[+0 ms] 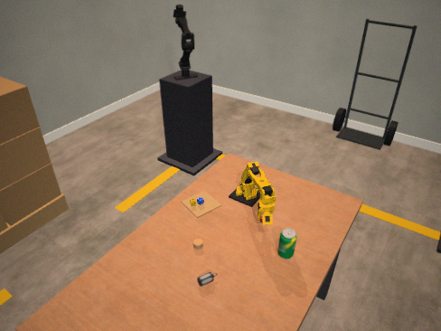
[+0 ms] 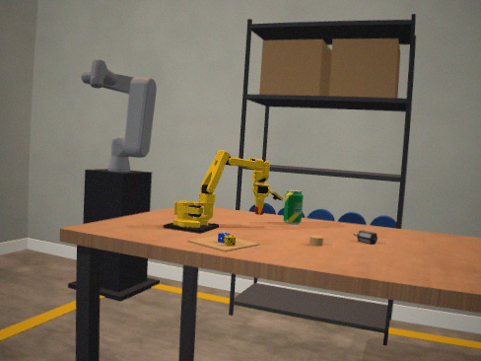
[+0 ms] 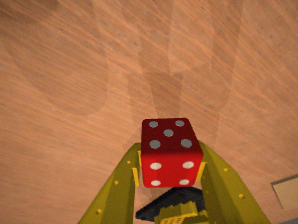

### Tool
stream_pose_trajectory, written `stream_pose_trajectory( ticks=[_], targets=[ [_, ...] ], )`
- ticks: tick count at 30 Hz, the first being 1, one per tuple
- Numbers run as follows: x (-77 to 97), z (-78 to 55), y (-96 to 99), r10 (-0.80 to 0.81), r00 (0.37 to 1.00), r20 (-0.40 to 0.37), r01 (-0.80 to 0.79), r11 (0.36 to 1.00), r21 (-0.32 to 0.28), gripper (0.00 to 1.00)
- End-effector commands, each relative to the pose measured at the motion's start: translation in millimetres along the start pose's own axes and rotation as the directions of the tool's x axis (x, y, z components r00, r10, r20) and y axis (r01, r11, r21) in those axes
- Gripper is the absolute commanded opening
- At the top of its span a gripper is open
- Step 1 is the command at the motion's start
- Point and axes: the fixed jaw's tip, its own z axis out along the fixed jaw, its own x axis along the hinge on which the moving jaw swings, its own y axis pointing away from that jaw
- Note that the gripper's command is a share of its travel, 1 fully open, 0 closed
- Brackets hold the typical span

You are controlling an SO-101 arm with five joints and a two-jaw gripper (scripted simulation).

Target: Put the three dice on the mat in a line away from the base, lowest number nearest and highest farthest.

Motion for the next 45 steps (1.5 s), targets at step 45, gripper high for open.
stream_pose_trajectory(
  ticks=[45],
  targets=[
    [-0.1,1.0,-89.9,0.394,0.919,0.009,-0.394,0.919,-0.022,0.00]
  ],
)
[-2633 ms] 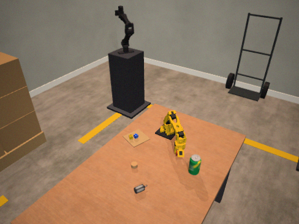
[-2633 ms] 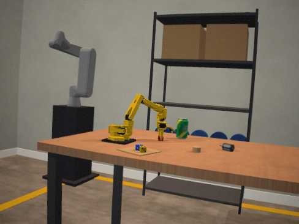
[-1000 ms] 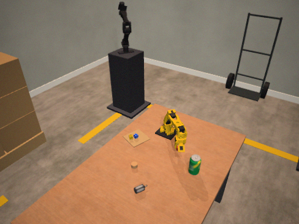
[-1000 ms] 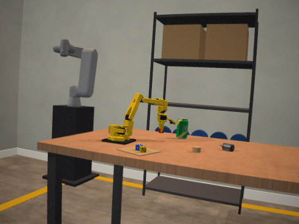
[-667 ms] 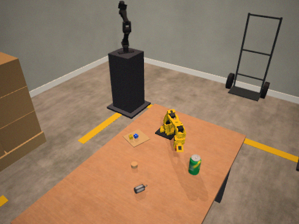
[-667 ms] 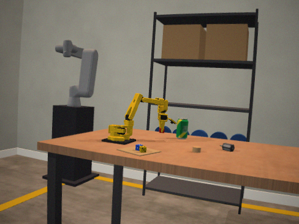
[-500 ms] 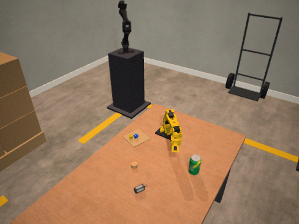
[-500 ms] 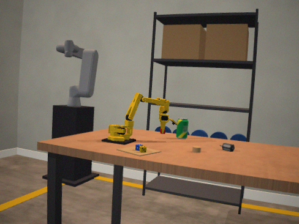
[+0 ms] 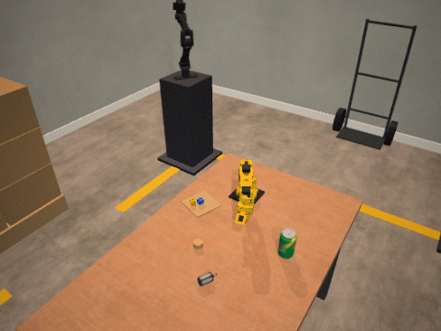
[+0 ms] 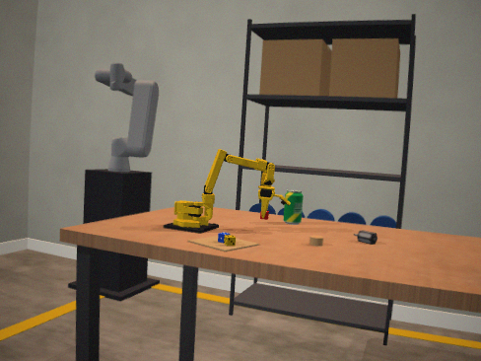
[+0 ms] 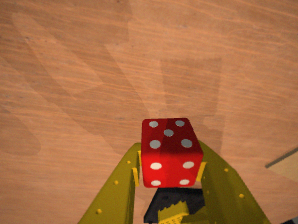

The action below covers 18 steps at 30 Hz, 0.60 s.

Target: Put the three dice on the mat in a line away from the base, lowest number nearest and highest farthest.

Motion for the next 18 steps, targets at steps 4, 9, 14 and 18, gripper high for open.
stream_pose_trajectory(
  ticks=[4,9,14,18],
  targets=[
    [-2.4,-2.7,-3.8,0.026,0.999,0.022,-0.026,1.000,-0.009,0.00],
    [-3.0,-2.7,-6.9,0.041,0.999,0.022,-0.041,0.999,-0.010,0.00],
    [-4.8,-2.7,-22.3,0.111,0.994,0.021,-0.111,0.994,-0.013,0.00],
    [-5.5,-2.6,-42.3,0.203,0.979,0.018,-0.203,0.979,-0.017,0.00]
  ],
)
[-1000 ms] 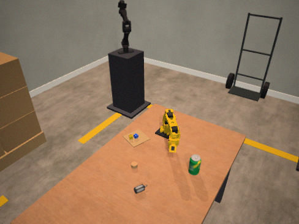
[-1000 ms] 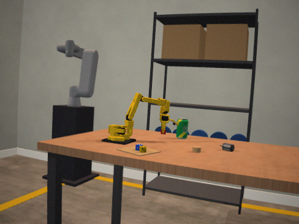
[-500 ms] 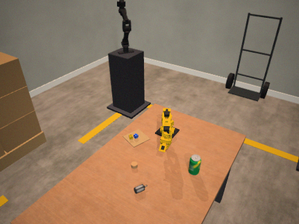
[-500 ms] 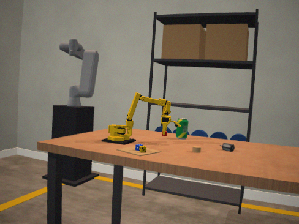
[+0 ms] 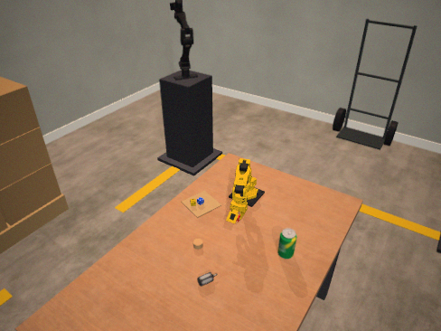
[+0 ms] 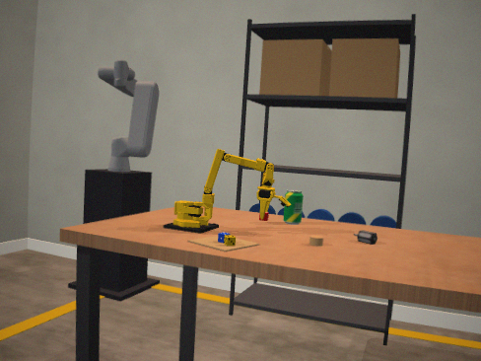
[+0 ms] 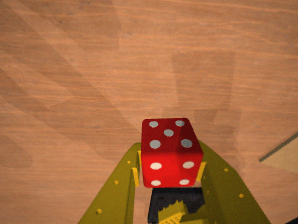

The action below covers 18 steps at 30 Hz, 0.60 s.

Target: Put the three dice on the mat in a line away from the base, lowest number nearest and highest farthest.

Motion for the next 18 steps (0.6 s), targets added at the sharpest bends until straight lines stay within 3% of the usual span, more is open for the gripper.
stream_pose_trajectory(
  ticks=[1,3,11,18],
  targets=[
    [-5.1,-3.0,-19.3,0.101,0.995,0.022,-0.100,0.995,-0.013,0.00],
    [-5.1,-3.0,-19.3,0.101,0.995,0.022,-0.100,0.995,-0.013,0.00],
    [-5.1,-2.4,-54.8,0.266,0.964,0.017,-0.266,0.964,-0.021,0.00],
    [-4.3,-2.2,-62.1,0.300,0.954,0.016,-0.299,0.954,-0.022,0.00]
  ],
)
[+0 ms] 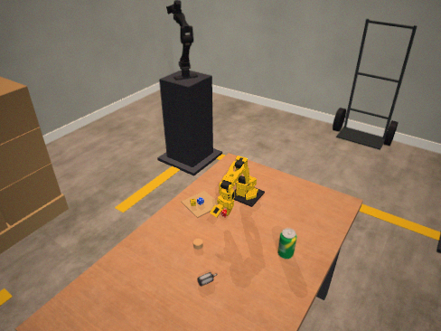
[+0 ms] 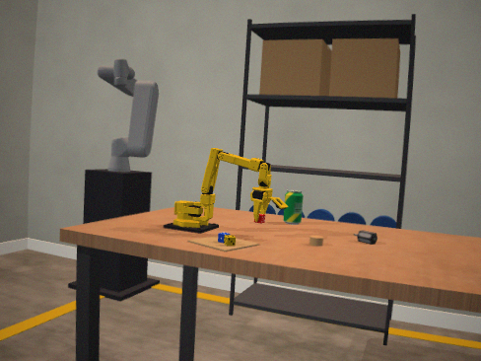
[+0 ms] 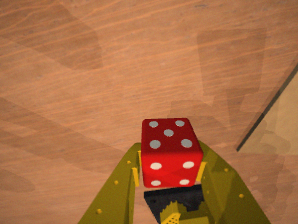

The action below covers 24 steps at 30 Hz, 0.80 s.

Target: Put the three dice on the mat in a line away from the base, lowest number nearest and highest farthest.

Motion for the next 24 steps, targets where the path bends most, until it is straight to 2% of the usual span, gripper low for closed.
stream_pose_trajectory(
  ticks=[1,9,17,19,24],
  targets=[
    [-1.1,-1.8,-1.9,0.018,1.000,0.016,-0.018,1.000,-0.007,0.00],
    [-2.2,-1.8,-9.1,0.053,0.998,0.016,-0.053,0.999,-0.008,0.00],
    [-3.8,-1.7,-43.2,0.219,0.976,0.013,-0.219,0.976,-0.015,0.00],
    [-3.8,-1.7,-43.2,0.219,0.976,0.013,-0.219,0.976,-0.015,0.00],
    [-1.4,-1.3,-66.5,0.333,0.943,0.010,-0.333,0.943,-0.019,0.00]
  ],
)
